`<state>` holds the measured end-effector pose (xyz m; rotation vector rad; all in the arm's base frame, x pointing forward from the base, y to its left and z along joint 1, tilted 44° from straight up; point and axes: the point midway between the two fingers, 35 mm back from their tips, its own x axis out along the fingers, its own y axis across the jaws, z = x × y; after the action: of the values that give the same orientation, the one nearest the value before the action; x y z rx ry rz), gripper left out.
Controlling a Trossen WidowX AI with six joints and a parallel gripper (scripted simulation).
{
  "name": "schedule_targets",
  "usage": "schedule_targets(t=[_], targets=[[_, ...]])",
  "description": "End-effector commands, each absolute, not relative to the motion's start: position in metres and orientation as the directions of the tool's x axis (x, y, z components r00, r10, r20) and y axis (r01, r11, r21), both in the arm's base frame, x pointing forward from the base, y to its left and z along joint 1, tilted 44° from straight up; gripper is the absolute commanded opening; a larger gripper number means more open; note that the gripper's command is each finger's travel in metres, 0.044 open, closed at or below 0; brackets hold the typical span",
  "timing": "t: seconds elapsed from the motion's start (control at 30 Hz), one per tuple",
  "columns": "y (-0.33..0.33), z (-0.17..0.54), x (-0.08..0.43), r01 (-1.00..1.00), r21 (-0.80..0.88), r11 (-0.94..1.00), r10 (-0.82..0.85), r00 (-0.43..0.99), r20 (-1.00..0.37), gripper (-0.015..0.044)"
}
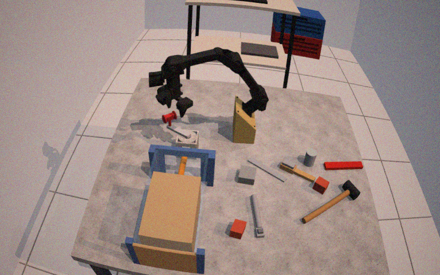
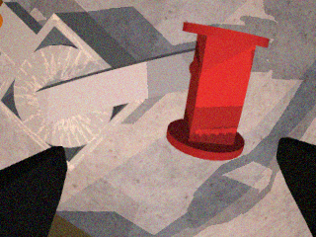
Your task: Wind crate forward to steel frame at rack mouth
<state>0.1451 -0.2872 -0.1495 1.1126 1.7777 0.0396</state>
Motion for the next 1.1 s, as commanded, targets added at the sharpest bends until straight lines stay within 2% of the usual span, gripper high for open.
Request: schedule_targets(t=[0.0, 0.13, 0.4, 1.07], targets=[[-0.286, -0.146, 0.142, 0.655, 0.480, 0.584, 0.685, -0.080, -0.724, 0.0440], [-0.293, -0.151, 0.145, 0.679, 0.461, 0.571, 0.647, -0.027, -0.762, 0.0440], [-0.321, -0.147, 0.142, 0.765, 0.398, 0.507, 0.373, 0.222, -0.901, 0.0440], [-0.312, -0.159, 0.142, 0.766, 0.397, 0.505, 0.366, 0.227, -0.903, 0.0440]])
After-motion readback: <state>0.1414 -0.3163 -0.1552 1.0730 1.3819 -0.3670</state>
